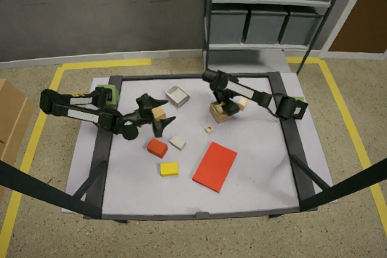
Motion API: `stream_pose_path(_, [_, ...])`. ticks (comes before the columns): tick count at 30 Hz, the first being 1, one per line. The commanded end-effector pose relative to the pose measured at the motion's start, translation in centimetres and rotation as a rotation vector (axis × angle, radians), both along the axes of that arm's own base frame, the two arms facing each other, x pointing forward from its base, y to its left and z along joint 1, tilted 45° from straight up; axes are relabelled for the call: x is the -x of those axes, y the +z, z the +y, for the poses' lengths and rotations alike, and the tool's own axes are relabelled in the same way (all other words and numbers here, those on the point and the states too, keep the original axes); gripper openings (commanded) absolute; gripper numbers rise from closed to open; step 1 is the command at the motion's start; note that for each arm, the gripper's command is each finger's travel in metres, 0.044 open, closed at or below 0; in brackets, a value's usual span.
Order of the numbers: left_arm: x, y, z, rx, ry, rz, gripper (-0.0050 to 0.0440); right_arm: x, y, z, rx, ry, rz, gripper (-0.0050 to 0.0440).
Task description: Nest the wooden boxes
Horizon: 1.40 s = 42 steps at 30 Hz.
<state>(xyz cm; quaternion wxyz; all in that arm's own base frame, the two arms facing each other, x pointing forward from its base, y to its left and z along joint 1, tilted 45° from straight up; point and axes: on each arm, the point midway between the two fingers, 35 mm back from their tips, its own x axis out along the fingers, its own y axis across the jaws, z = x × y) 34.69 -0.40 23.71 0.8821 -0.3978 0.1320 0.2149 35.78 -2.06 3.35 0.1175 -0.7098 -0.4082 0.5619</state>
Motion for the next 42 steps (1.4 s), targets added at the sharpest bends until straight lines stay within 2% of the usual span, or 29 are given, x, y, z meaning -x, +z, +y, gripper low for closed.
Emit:
stream_pose_path(1, [0.1, 0.5, 0.0, 0.006, 0.001, -0.018, 0.0400, -0.1, 0.1, 0.4, 0.001, -0.001, -0.008, 0.0285])
stream_pose_path(13, [0.1, 0.5, 0.0, 0.006, 0.001, -0.018, 0.0400, 0.0, -1.2, 1.3, -0.003, -0.001, 0.002, 0.0285])
stream_pose_path(14, [0.1, 0.5, 0.0, 0.006, 0.001, -0.018, 0.0400, -0.3, -0.7, 1.0, 0.006, 0.000, -0.017, 0.0285])
stream_pose_path(25, [0.1, 0.5, 0.0, 0.006, 0.001, -0.018, 0.0400, 0.0, -1.3, 1.4, -0.001, 0.000, -0.002, 0.0285])
stream_pose_path(40, [0.1, 0.5, 0.0, 0.006, 0.001, -0.018, 0.0400, -0.2, -0.9, 1.2, 0.005, 0.000, -0.017, 0.0285])
stream_pose_path(42, [0.1, 0.5, 0.0, 0.006, 0.001, -0.018, 0.0400, -0.3, -0.8, 1.2, 0.006, -0.001, -0.019, 0.0237])
